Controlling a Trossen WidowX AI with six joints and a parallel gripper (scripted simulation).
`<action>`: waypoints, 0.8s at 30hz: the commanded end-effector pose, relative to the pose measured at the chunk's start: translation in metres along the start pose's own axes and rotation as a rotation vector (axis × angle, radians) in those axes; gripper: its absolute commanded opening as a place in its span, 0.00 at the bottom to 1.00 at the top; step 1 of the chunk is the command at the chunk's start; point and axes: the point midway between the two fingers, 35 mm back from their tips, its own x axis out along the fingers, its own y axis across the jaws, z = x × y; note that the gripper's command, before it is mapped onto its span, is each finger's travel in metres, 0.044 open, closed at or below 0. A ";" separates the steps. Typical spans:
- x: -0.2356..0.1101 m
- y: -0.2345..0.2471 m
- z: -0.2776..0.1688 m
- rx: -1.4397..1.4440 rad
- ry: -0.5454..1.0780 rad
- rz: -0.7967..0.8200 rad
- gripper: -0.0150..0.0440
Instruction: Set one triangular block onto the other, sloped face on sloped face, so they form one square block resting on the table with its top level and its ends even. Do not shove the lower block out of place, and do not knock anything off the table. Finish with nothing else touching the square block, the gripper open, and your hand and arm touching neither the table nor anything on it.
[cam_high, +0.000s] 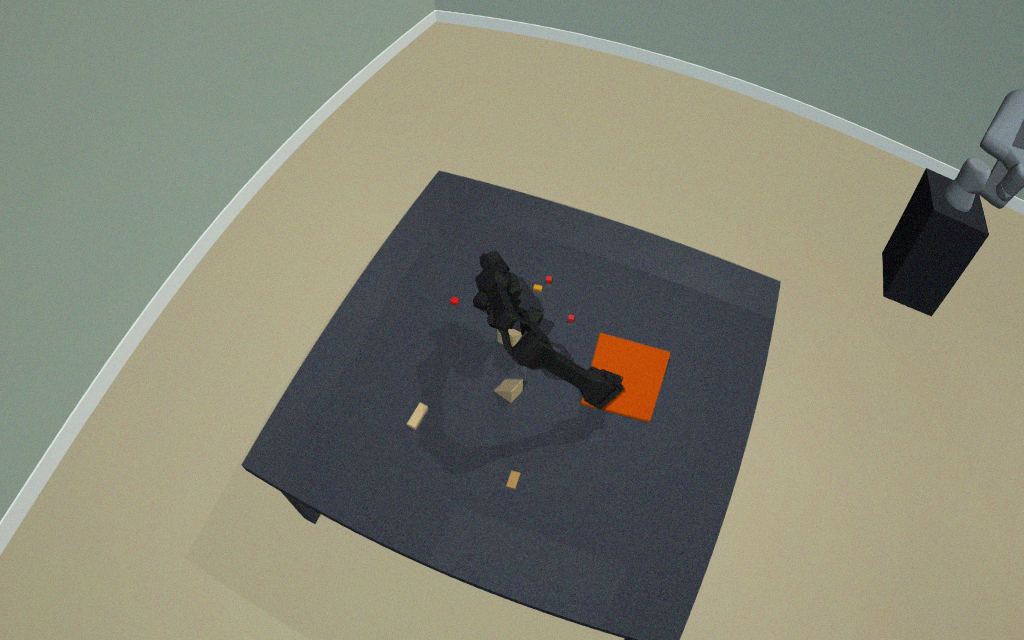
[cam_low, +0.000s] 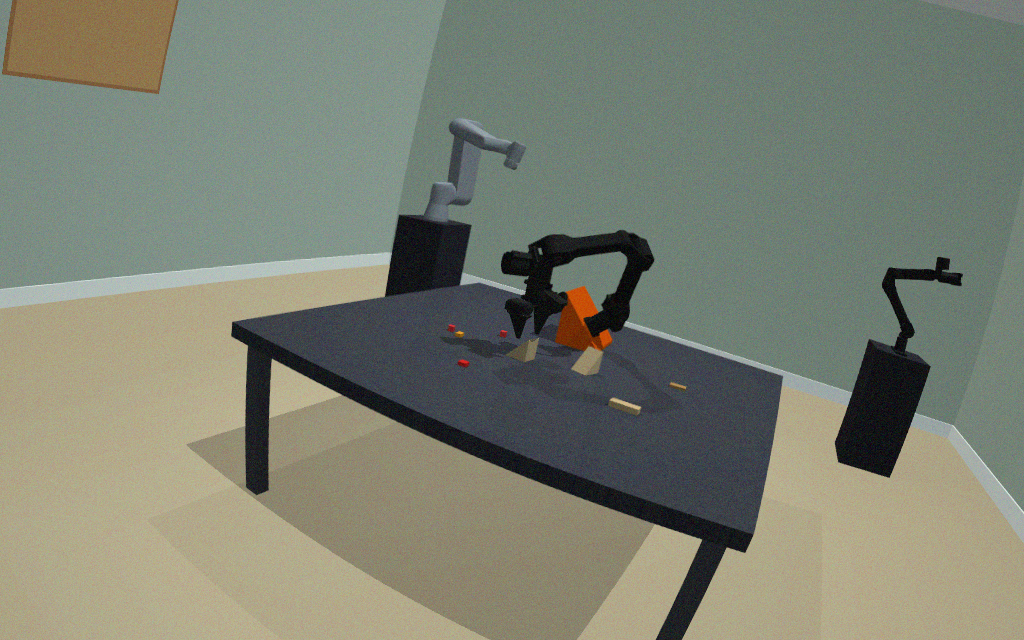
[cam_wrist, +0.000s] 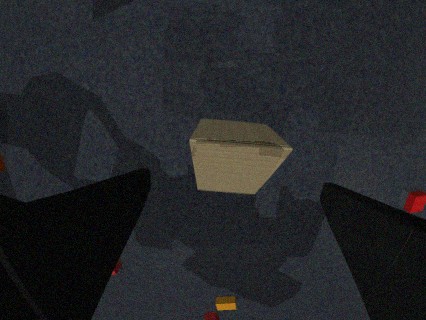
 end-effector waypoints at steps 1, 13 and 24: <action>0.004 0.001 0.012 0.006 0.105 0.055 1.00; -0.001 0.001 0.098 0.004 0.857 -0.005 1.00; 0.001 0.001 0.097 0.004 0.857 -0.005 1.00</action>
